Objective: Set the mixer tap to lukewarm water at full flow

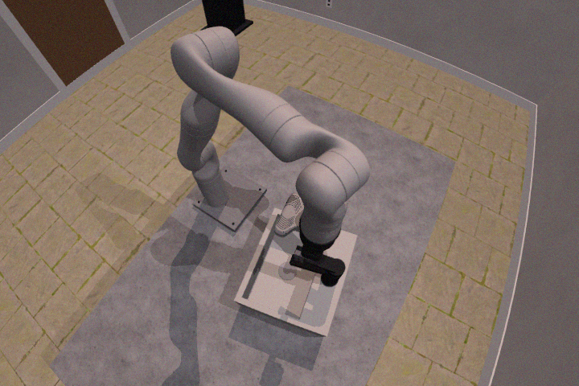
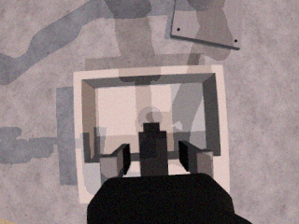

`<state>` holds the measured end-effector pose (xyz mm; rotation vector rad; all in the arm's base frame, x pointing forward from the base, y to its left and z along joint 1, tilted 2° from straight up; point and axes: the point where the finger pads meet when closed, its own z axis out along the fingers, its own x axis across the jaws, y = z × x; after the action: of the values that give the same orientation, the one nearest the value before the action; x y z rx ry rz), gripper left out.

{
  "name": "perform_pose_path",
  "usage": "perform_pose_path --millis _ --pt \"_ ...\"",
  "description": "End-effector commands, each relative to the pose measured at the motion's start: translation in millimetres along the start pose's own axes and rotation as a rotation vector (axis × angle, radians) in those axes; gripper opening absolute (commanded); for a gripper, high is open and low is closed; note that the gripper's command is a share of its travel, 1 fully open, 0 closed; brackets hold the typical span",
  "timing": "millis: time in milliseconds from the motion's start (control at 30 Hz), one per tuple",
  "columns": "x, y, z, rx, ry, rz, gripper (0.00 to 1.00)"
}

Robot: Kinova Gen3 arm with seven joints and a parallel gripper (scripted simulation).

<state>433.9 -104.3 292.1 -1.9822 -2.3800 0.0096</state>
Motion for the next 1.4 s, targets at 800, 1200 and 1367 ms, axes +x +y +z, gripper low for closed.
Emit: perform_pose_path --millis 800,1200,1367 --pt "-1.0 2.0 -15.9 -0.009 -0.003 0.000 0.00" --pt "-1.0 2.0 -15.9 -0.009 -0.003 0.000 0.00" --pt "-1.0 2.0 -15.9 -0.009 -0.003 0.000 0.00"
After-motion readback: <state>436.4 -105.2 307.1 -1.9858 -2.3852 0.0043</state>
